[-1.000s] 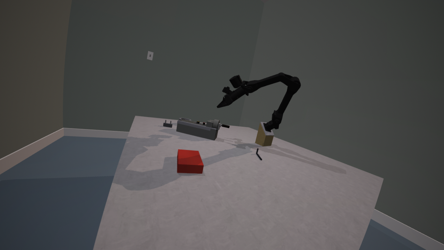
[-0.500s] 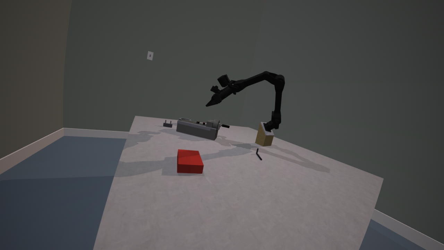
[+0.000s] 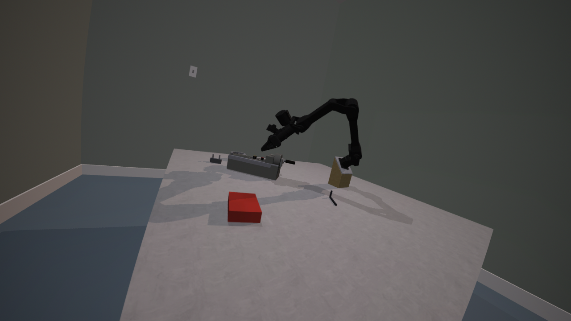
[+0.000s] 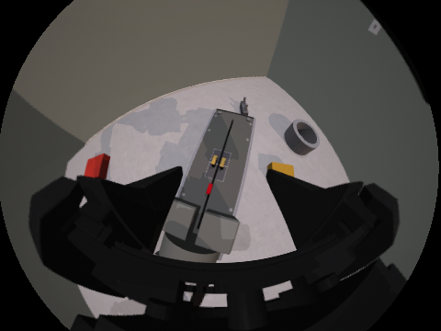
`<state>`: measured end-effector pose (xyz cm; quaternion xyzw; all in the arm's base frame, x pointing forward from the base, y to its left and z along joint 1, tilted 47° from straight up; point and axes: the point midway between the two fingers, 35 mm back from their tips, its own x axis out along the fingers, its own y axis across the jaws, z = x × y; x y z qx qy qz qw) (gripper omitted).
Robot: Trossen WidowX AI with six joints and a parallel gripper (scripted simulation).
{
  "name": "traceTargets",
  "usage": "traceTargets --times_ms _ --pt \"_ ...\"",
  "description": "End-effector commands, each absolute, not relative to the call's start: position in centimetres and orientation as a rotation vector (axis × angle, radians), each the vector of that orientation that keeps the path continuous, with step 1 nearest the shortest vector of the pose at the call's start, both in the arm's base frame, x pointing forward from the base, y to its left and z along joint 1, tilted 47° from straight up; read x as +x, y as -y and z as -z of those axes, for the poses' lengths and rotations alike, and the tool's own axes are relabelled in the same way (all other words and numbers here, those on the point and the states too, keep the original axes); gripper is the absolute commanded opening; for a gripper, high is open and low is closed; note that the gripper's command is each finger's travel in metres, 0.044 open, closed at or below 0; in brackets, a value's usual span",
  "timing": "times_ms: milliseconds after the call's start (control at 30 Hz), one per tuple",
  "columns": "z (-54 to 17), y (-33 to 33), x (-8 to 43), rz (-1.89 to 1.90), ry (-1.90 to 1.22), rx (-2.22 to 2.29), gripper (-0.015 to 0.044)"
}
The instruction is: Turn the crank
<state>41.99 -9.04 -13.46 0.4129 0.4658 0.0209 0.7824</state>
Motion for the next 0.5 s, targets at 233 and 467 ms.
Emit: traceTargets --times_ms 233,467 --pt "13.39 9.32 42.04 -0.033 -0.995 0.893 0.0440" --pt "12.99 9.78 42.19 -0.034 -0.995 0.892 0.0440"
